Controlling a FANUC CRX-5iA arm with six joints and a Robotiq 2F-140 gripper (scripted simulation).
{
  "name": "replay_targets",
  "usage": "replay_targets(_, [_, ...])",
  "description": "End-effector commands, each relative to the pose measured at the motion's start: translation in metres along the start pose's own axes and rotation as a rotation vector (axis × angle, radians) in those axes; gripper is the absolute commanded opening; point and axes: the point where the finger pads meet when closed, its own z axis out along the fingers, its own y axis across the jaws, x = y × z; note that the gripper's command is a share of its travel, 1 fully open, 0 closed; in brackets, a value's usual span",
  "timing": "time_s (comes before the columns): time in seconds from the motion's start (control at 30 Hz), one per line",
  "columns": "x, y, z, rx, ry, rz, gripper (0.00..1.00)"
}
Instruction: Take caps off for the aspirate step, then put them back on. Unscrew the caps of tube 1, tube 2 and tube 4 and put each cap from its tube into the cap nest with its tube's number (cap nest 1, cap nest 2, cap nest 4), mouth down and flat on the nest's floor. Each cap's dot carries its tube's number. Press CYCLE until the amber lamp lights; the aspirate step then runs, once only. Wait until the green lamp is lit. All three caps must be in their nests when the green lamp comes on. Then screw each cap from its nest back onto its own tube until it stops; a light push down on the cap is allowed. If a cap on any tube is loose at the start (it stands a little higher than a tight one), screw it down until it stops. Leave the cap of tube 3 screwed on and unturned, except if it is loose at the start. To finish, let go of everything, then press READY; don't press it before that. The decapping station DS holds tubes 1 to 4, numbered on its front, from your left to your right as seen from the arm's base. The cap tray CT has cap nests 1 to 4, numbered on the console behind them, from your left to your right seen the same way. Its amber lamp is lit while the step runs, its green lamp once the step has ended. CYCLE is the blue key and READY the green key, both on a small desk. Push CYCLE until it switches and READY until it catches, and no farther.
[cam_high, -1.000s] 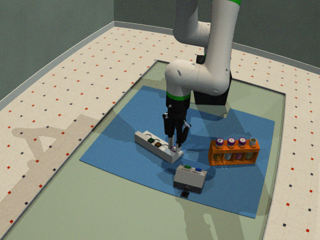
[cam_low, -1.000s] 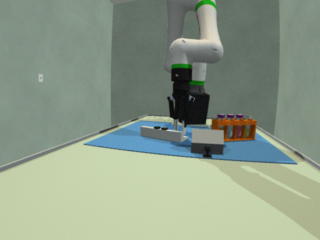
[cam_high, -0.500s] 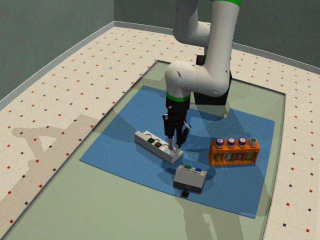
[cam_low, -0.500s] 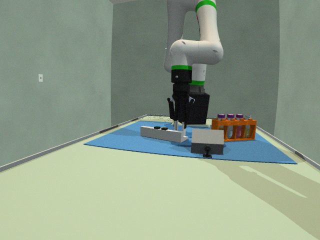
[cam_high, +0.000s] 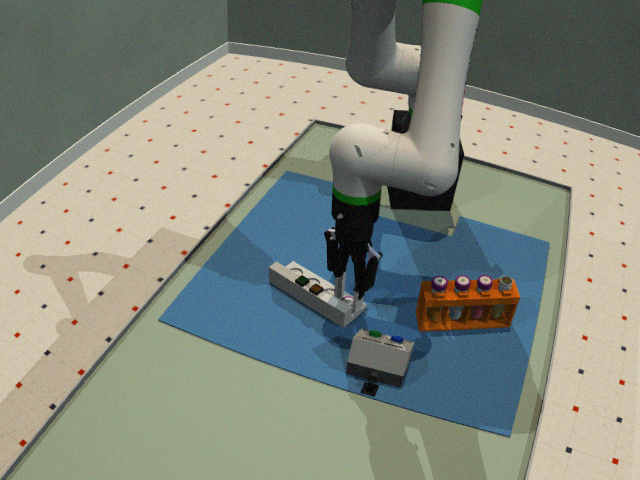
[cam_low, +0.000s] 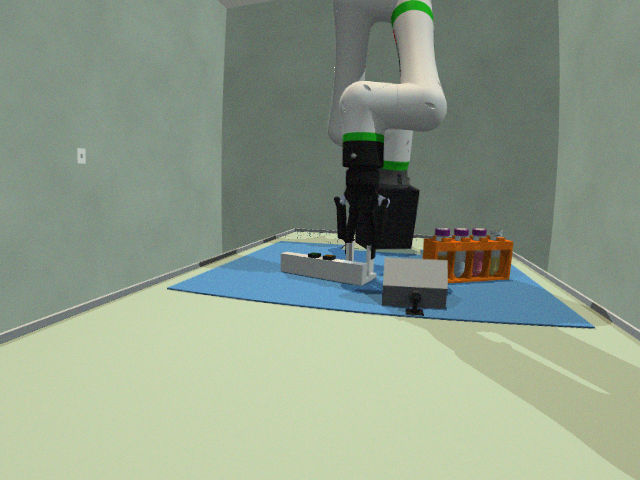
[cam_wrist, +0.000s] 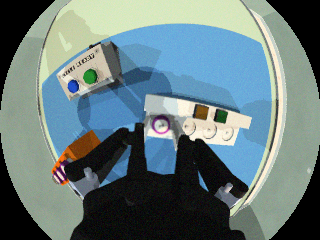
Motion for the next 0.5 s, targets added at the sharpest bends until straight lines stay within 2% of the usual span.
replay_targets(0.0, [0.0, 0.0, 0.0, 0.0, 0.0, 0.0, 0.29])
replay_targets(0.33, [0.0, 0.0, 0.0, 0.0, 0.0, 0.0, 0.29])
replay_targets(0.47, [0.0, 0.0, -0.02, 0.0, 0.0, 0.0, 0.29])
